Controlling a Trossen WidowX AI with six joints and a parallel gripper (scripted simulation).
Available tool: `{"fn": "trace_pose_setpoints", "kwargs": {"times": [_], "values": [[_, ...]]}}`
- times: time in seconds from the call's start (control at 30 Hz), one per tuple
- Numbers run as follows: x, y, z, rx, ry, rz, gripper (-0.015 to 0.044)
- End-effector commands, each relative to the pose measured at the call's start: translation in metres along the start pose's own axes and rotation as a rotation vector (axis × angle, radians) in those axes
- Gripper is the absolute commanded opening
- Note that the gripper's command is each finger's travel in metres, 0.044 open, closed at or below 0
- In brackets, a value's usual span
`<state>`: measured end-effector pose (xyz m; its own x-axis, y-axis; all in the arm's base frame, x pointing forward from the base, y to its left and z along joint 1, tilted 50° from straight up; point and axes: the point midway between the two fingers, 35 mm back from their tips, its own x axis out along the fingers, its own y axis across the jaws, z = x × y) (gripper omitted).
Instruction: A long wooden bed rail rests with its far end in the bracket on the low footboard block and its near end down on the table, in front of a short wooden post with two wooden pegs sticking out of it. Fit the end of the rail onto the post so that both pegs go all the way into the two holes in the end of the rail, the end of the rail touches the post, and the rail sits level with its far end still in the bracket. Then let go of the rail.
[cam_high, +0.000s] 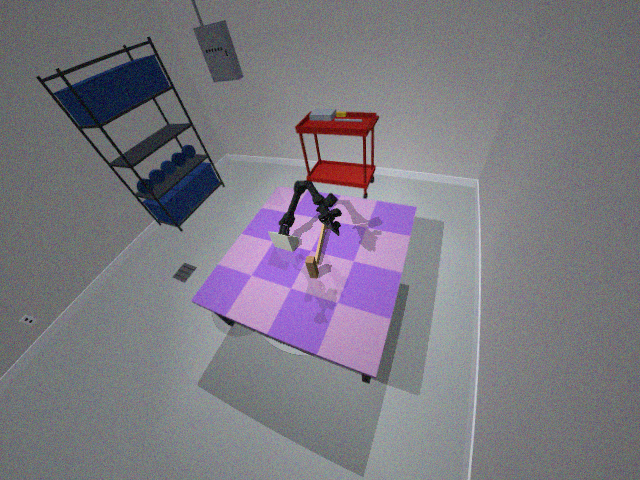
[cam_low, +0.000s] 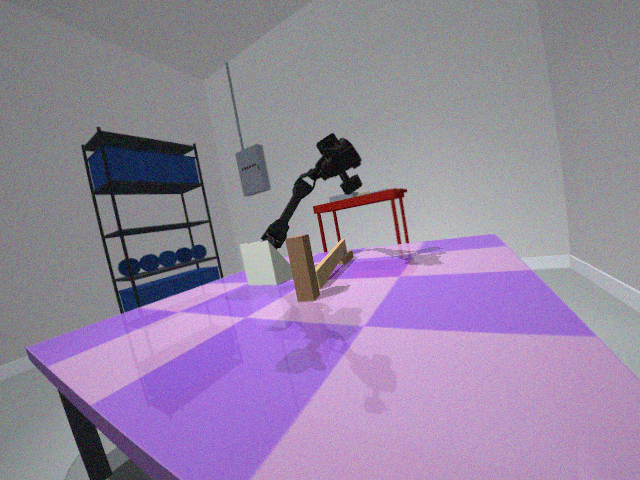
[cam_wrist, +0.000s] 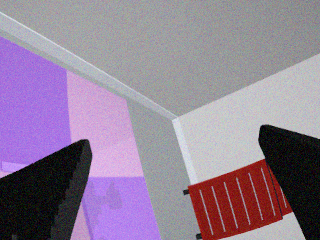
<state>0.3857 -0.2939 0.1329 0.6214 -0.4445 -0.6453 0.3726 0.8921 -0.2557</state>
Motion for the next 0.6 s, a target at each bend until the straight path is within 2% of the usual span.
{"fn": "trace_pose_setpoints", "kwargs": {"times": [0.0, 0.3, 0.57], "values": [[0.011, 0.053, -0.059, -0.384, 0.144, 0.285, 0.0440], [-0.003, 0.110, -0.117, -0.780, 0.147, 0.682, 0.0440], [-0.034, 0.155, -0.157, -1.042, -0.007, 1.048, 0.0440]]}}
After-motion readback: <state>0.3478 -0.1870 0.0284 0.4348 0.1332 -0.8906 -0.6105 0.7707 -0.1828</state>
